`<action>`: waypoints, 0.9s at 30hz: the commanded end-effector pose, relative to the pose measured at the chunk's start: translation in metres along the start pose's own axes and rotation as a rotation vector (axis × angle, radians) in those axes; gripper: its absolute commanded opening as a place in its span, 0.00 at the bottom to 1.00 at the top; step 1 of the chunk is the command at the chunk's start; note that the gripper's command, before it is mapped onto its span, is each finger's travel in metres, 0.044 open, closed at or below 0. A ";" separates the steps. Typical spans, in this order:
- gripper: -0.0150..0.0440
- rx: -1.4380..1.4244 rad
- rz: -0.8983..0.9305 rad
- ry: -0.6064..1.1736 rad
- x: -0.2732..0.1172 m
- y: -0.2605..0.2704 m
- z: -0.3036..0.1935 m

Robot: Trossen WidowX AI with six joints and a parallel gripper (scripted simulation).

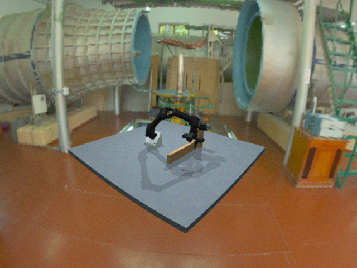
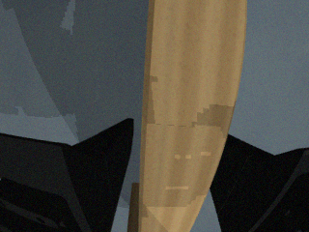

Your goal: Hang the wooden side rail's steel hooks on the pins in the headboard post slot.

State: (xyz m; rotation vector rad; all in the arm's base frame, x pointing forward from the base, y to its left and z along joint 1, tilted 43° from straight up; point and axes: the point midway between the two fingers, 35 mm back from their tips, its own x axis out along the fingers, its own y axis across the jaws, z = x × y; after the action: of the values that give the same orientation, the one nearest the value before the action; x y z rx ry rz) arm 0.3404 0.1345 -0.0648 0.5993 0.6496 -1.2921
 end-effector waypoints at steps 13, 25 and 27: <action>1.00 -0.002 0.002 0.010 -0.040 0.000 0.000; 1.00 0.006 -0.005 0.008 -0.038 -0.001 0.028; 1.00 0.006 -0.005 0.008 -0.038 -0.001 0.028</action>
State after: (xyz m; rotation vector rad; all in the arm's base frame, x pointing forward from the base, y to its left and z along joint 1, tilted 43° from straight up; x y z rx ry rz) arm 0.3371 0.1392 -0.0179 0.6085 0.6539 -1.2982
